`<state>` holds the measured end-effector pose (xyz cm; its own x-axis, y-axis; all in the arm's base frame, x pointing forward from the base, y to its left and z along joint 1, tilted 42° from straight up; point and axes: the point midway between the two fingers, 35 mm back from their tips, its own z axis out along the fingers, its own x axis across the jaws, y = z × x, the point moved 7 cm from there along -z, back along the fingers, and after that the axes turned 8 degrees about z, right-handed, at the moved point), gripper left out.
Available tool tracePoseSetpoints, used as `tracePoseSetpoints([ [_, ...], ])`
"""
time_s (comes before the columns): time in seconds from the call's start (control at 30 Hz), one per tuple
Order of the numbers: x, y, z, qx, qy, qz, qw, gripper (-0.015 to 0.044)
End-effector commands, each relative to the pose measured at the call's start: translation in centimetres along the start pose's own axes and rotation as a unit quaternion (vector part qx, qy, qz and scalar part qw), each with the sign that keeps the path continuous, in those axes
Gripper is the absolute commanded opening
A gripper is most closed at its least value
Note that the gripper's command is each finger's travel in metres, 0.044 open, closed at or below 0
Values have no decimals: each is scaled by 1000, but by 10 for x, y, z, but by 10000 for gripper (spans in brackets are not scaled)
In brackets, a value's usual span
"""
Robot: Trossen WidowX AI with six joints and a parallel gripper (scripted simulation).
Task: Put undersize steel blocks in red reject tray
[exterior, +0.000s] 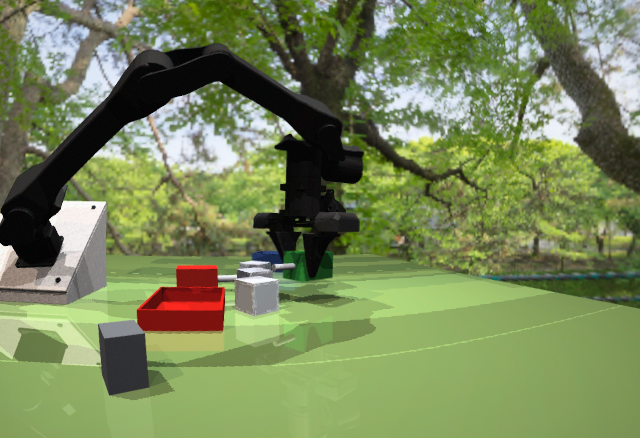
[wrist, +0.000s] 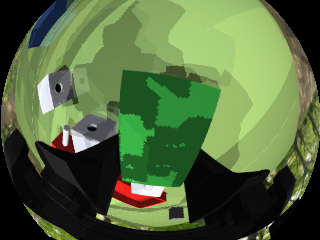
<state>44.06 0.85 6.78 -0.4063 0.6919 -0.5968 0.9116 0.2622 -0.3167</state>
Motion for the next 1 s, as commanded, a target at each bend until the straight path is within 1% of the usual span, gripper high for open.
tracePoseSetpoints([
  [0.0,0,0,-2,0,0,0,1000,0],
  [0.07,5,4,-6,-2,0,6,1000,0],
  [0.3,66,36,-42,-12,3,66,998,0],
  [0.37,72,38,-46,-13,3,72,997,0],
  [0.43,72,38,-46,-13,3,72,997,0],
  [0.97,74,42,-12,-13,2,73,997,0],
])
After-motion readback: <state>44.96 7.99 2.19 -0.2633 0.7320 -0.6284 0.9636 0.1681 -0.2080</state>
